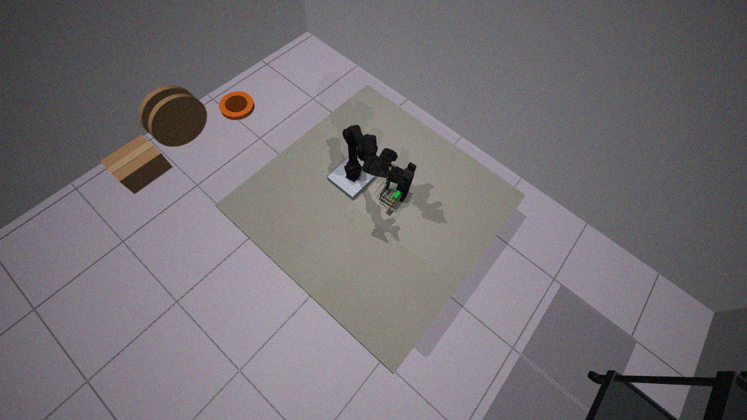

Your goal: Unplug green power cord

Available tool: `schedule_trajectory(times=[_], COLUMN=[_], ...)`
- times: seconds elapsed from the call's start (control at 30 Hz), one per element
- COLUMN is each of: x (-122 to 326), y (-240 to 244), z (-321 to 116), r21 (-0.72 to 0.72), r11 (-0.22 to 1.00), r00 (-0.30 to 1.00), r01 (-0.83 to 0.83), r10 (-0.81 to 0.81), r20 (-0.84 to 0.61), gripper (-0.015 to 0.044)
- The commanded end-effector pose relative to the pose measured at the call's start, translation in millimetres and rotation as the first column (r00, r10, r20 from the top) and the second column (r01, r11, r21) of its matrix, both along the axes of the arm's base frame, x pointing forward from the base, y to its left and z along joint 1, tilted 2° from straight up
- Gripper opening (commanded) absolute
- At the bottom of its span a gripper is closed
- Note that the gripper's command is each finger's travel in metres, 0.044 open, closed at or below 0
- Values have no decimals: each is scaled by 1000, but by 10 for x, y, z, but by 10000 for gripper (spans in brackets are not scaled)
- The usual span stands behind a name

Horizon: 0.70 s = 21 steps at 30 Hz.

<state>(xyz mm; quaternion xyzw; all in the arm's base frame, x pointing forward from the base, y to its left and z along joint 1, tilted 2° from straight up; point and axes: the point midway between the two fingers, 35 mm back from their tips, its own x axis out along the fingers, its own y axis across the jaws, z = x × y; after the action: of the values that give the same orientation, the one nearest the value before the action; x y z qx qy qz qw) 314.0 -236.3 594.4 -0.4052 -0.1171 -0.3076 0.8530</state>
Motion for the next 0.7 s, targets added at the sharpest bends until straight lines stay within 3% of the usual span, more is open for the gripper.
schedule_trajectory(times=[0.0, 0.13, 0.27, 0.47, 0.67], x=[16, 321, 611, 862, 864], y=[-5, -65, -46, 147, 491], z=[-23, -512, -1130, -2080, -2987], r21=[14, 299, 606, 915, 977], r11=[1000, 950, 788, 403, -37], r00=[1000, 993, 979, 968, 962], r01=[-6, -89, -111, -1, 208], r10=[6, 107, 190, 231, 186], r20=[-3, -44, -68, -101, -198], gripper=[374, 269, 164, 160, 160])
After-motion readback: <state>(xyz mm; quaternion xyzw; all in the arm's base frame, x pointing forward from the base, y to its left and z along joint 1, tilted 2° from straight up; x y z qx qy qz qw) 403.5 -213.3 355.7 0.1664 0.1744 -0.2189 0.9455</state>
